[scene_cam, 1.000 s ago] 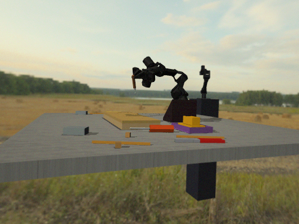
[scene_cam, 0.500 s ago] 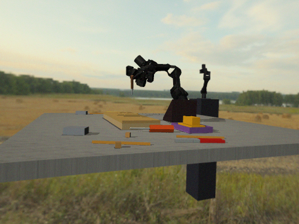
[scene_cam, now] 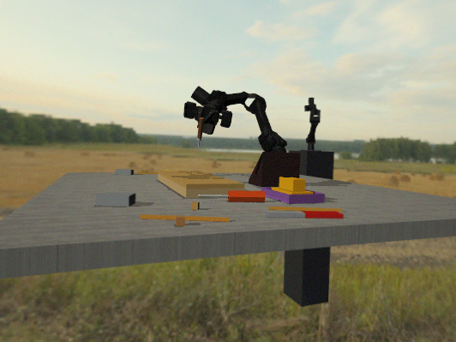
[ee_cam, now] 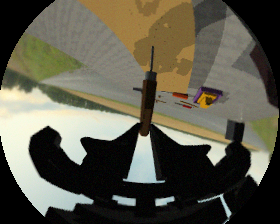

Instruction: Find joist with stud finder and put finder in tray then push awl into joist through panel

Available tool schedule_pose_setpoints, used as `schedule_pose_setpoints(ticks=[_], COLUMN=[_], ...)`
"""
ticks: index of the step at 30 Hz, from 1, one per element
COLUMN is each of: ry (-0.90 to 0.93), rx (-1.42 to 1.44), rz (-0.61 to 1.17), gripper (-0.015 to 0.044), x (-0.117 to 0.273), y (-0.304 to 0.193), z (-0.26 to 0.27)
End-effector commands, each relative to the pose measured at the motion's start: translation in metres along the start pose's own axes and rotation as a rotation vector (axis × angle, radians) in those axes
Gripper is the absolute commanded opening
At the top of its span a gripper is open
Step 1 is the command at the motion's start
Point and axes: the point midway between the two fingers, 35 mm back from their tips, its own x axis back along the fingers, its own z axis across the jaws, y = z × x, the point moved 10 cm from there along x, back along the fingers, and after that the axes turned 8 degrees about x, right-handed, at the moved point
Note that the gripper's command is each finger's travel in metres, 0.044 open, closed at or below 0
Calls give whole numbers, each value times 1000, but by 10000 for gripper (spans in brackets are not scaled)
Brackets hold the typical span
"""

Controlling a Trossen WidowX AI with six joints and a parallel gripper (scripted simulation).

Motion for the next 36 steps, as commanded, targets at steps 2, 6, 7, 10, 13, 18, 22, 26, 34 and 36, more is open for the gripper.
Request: schedule_pose_setpoints(ticks=[2,6,7,10,13,18,22,26,34,36], ry=[-73,-140,-157,-206,-253,-329,-386,-440,-508,-508], rx=[18,25,26,28,28,22,14,1,-24,-24], rz=[41,75,84,112,142,194,239,286,353,353], gripper=[0,0,0,0,0,0,0,0,0,0], x=[-13,-25,-28,-37,-46,-62,-75,-88,-106,-106], y=[0,2,3,5,7,11,15,20,27,27], z=[8,13,14,17,19,23,25,27,28,28])
